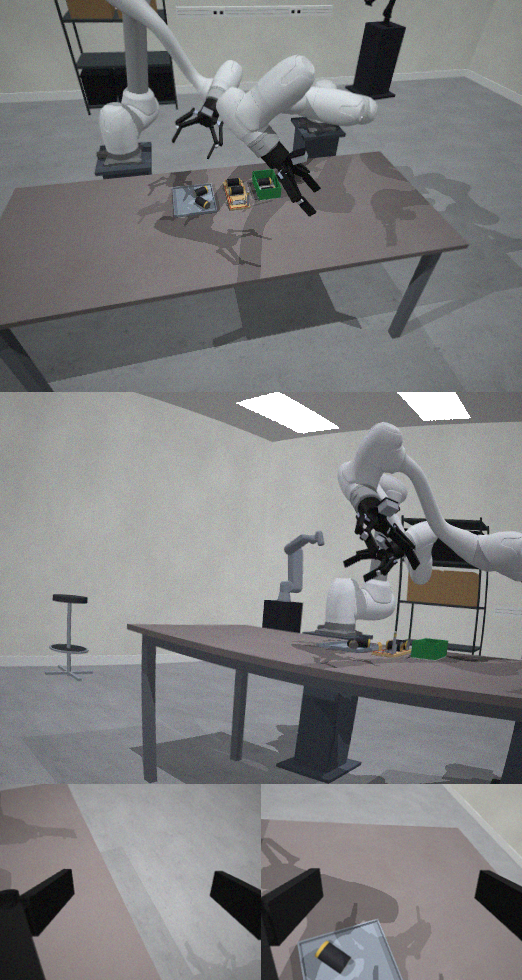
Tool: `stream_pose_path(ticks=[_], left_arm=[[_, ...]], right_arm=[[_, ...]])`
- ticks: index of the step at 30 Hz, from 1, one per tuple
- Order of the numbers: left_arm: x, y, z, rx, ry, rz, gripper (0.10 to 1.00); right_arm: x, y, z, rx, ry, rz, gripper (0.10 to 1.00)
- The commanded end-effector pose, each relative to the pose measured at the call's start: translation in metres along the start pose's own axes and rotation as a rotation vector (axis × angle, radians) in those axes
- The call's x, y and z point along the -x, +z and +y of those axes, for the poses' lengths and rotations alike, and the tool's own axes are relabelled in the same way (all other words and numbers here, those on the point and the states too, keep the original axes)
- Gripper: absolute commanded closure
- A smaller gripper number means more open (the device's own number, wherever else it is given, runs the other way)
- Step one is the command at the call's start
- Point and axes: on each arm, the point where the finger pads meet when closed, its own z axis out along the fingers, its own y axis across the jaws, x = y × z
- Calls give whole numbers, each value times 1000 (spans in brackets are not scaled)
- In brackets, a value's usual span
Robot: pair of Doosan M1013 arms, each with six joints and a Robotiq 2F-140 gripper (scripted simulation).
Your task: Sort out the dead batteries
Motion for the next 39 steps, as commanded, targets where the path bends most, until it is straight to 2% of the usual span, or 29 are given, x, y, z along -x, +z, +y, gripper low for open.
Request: stream_pose_path(ticks=[1, 4, 9, 14, 19, 21, 22, 25, 30, 36, 38, 39], left_arm=[[18, -14, -2, 37, -12, -42, 98], [23, -16, -3, 39, -14, -52, 98], [58, -33, -14, 50, -31, -128, 98], [97, -51, -33, 49, -55, -215, 98], [140, -73, -62, 35, -88, -311, 98], [140, -73, -62, 35, -88, -311, 98], [162, -84, -81, 21, -110, -363, 98], [185, -97, -104, 1, -135, -417, 98], [227, -121, -154, -52, -192, -519, 98], [274, -151, -227, -142, -275, -634, 98], [274, -151, -227, -142, -275, -634, 98], [287, -160, -253, -177, -306, -669, 98]], right_arm=[[-3, 15, 13, 32, -1, -27, 98], [-4, 21, 18, 42, -2, -36, 98], [-7, 56, 48, 112, -6, -100, 98], [-8, 102, 95, 204, -8, -200, 98], [-2, 150, 158, 308, -3, -339, 98], [-2, 150, 158, 308, -3, -339, 98], [1, 162, 175, 329, -1, -371, 98], [11, 187, 220, 389, 11, -478, 98], [30, 216, 287, 454, 36, -629, 98], [61, 237, 364, 504, 85, -816, 98], [61, 237, 364, 504, 85, -816, 98], [69, 240, 382, 512, 100, -861, 98]])
